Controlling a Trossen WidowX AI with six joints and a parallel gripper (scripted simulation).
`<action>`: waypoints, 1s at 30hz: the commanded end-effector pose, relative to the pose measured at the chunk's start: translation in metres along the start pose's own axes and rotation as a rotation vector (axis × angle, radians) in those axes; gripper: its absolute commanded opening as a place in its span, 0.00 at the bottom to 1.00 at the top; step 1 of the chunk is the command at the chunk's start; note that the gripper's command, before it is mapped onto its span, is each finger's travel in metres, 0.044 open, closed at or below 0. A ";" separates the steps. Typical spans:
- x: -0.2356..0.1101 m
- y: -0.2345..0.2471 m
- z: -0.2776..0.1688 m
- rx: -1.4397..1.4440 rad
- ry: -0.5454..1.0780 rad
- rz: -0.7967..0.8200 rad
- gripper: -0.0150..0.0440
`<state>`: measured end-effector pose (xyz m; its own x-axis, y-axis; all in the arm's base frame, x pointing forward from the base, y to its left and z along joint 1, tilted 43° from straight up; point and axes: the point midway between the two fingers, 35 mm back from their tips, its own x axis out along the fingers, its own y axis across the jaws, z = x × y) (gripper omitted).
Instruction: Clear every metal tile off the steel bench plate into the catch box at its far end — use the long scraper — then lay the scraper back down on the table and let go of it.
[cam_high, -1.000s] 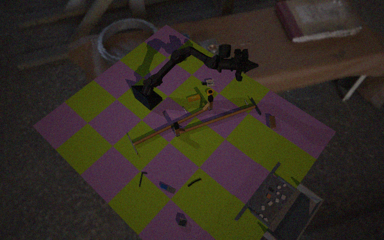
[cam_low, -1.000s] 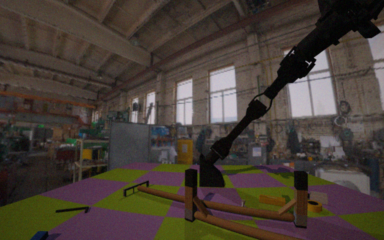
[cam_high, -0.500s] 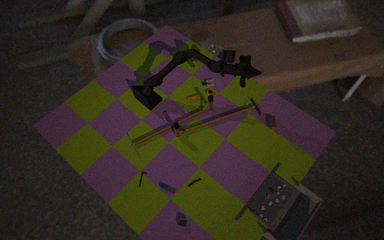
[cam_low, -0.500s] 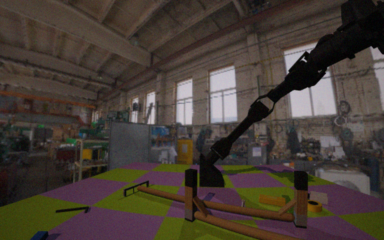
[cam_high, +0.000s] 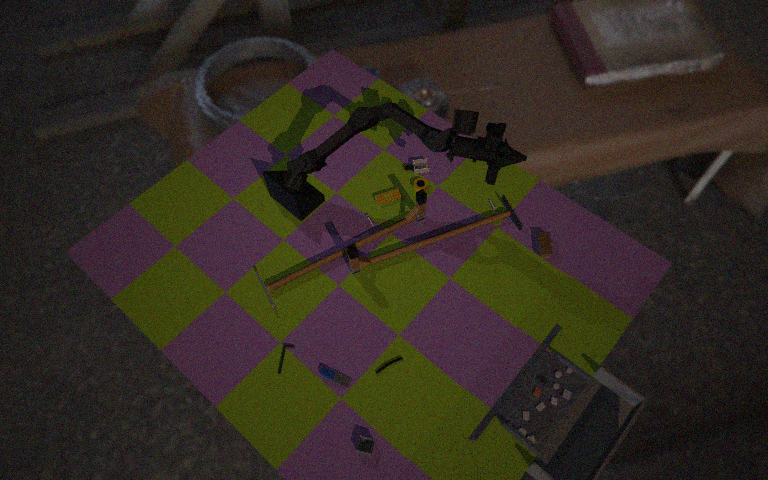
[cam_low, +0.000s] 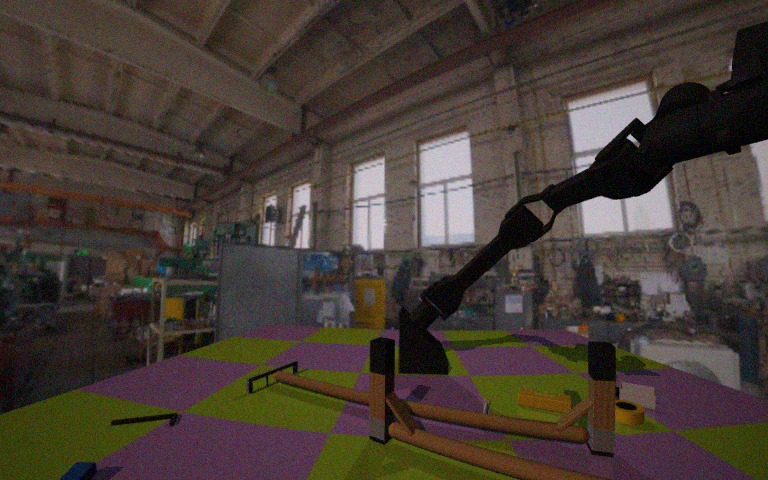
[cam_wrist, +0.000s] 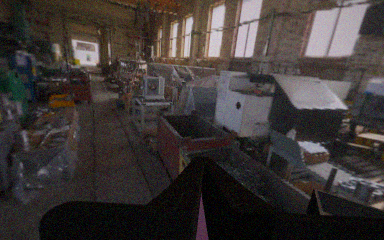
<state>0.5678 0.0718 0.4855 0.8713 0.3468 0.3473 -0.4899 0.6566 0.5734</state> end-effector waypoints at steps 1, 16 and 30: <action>0.005 0.002 -0.019 -0.003 0.042 0.011 0.25; 0.018 0.024 -0.081 -0.004 0.175 0.068 0.25; 0.024 0.047 -0.140 -0.008 0.298 0.128 0.25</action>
<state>0.5693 0.1923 0.4263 0.7872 0.5824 0.2029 -0.5866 0.6056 0.5377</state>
